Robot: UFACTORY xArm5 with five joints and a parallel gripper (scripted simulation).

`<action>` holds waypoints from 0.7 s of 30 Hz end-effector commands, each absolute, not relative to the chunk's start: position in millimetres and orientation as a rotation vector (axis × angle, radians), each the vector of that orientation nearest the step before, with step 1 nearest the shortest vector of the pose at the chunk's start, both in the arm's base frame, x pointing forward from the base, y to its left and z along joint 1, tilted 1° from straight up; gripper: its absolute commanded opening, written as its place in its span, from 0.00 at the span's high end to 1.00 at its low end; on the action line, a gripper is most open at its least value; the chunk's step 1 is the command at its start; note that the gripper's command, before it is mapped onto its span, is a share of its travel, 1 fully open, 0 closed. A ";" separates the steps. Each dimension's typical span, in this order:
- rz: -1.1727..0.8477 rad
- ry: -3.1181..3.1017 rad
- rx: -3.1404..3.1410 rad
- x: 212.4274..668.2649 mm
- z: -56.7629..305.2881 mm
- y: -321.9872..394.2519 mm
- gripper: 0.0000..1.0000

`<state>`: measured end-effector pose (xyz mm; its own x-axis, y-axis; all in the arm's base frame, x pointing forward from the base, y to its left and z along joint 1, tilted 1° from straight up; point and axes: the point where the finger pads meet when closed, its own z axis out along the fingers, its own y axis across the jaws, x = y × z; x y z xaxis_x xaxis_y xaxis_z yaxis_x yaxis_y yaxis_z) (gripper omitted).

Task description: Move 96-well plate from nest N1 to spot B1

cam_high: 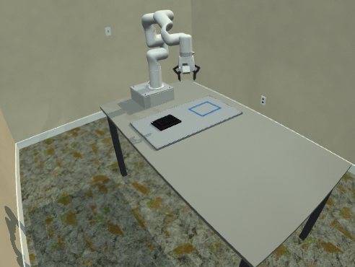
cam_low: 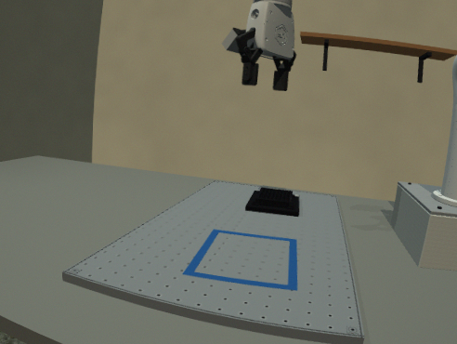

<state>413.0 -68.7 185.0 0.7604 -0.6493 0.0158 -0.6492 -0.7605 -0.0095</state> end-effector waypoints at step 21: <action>-0.014 2.031 -2.392 392.6 111.2 -139.3 0.00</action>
<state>394.0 -127.6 122.0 0.2686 -0.9632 0.0033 -0.9632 -0.2686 -0.0049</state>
